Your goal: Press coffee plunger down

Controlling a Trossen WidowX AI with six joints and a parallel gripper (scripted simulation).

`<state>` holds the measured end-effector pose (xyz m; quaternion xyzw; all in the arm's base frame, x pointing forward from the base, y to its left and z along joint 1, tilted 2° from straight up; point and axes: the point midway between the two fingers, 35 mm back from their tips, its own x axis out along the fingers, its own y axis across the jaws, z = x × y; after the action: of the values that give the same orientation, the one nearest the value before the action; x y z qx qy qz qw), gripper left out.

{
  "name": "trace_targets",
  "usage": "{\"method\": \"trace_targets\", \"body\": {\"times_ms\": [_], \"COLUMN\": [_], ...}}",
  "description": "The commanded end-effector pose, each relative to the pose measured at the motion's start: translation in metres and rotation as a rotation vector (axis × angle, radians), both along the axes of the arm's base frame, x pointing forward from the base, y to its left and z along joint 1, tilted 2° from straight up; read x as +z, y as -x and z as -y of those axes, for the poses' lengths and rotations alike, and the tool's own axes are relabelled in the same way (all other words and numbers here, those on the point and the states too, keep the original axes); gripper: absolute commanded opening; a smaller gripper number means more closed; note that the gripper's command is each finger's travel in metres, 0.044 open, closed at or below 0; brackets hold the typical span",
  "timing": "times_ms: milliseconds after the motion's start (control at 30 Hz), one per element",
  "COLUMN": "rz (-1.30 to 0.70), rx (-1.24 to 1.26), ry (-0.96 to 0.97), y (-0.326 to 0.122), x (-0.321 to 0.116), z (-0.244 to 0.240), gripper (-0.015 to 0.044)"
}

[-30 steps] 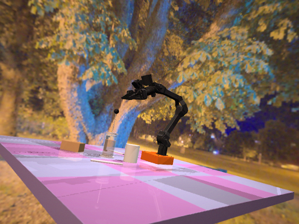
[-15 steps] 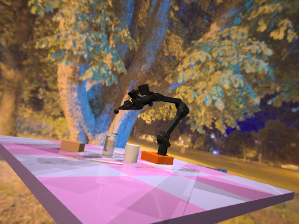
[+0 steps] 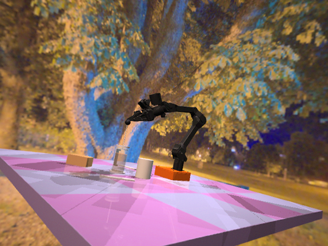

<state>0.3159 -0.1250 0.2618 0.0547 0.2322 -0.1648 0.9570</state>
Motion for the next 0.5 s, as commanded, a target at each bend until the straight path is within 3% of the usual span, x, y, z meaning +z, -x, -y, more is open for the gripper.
{"method": "trace_targets", "body": {"times_ms": [0,333,467], "rz": [-0.006,-0.005,-0.005], "rx": [-0.005,-0.006,-0.006], "ry": [-0.006,-0.005,-0.005], "y": [-0.005,-0.016,-0.016], "x": [-0.007,-0.014,-0.014], "z": [0.002,0.006,0.006], "gripper": [0.0440,0.0440,0.0335]}}
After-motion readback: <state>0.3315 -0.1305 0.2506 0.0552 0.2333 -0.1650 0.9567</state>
